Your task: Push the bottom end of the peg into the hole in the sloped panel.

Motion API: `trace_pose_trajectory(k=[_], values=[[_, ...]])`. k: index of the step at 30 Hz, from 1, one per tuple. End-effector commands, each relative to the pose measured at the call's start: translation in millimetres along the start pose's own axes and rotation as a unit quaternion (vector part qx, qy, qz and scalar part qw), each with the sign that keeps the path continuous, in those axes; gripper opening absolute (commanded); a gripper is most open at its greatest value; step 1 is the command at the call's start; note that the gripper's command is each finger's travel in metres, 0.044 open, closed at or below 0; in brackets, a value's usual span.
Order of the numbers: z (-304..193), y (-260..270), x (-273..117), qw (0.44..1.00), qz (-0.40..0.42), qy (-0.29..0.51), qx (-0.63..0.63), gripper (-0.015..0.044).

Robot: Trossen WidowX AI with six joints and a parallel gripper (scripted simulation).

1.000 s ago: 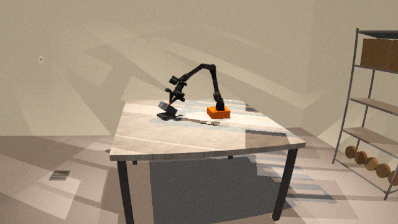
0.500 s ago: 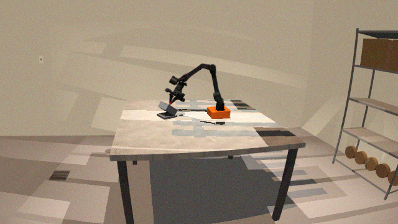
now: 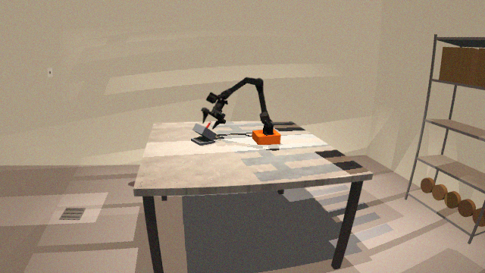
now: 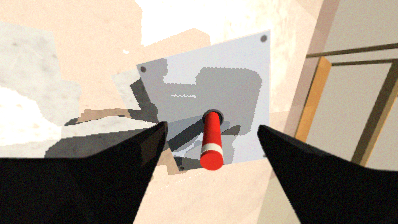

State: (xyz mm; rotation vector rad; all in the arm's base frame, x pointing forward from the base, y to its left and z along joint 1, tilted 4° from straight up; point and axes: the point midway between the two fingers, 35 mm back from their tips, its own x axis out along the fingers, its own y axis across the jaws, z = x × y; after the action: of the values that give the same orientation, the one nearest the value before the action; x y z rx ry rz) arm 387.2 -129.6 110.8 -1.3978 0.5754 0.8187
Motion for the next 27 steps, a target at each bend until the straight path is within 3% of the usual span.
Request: trace_pose_trajectory(k=[1, 27], values=[[-1, -3, -10, 1.0, -0.004, 0.001, -0.002, 0.044], [-5, 0, -72, 1.0, -0.001, 0.002, -0.001, 0.044]])
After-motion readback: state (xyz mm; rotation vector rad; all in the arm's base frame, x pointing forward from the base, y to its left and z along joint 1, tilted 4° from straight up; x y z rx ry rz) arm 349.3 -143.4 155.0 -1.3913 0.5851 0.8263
